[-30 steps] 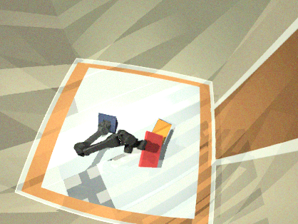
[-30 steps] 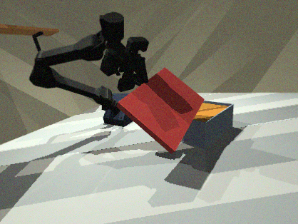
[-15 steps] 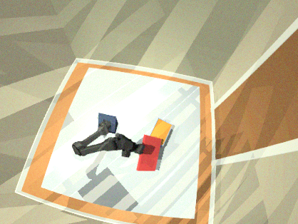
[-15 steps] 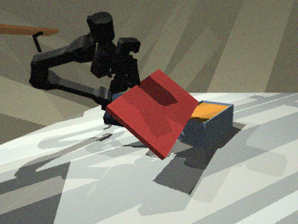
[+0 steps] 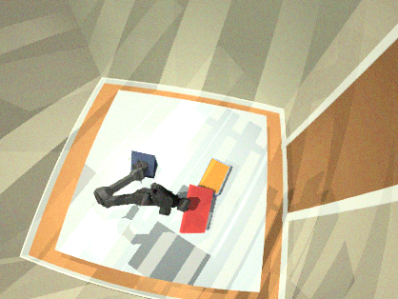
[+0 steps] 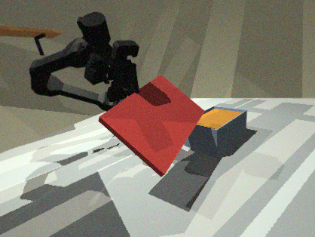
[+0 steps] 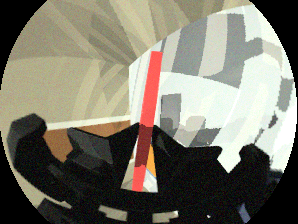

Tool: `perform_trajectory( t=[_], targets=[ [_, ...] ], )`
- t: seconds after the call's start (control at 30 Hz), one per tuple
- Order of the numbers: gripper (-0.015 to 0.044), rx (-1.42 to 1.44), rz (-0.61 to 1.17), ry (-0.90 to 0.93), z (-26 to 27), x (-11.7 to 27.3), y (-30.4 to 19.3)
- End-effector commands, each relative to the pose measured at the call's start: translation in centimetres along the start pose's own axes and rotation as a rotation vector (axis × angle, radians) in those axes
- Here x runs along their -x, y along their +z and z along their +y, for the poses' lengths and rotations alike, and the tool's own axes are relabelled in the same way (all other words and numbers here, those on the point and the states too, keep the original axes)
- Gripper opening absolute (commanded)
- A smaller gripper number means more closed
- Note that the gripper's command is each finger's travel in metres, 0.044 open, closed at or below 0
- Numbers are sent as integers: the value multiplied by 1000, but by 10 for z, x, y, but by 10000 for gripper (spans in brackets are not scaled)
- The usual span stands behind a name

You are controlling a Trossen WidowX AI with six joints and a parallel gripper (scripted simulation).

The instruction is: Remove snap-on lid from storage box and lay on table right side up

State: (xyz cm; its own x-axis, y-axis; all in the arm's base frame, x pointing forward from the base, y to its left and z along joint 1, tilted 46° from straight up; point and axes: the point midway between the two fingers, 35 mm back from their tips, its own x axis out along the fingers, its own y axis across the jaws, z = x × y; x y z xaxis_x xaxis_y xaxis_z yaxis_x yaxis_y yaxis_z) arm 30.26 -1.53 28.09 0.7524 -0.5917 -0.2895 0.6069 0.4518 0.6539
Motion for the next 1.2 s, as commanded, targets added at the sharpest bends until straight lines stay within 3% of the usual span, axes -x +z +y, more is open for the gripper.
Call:
perform_trajectory(
  t=[0.0,1.17],
  targets=[
    [0,-9,6,12,2,2,8],
    [0,-8,5,14,1,4,79]
  ],
)
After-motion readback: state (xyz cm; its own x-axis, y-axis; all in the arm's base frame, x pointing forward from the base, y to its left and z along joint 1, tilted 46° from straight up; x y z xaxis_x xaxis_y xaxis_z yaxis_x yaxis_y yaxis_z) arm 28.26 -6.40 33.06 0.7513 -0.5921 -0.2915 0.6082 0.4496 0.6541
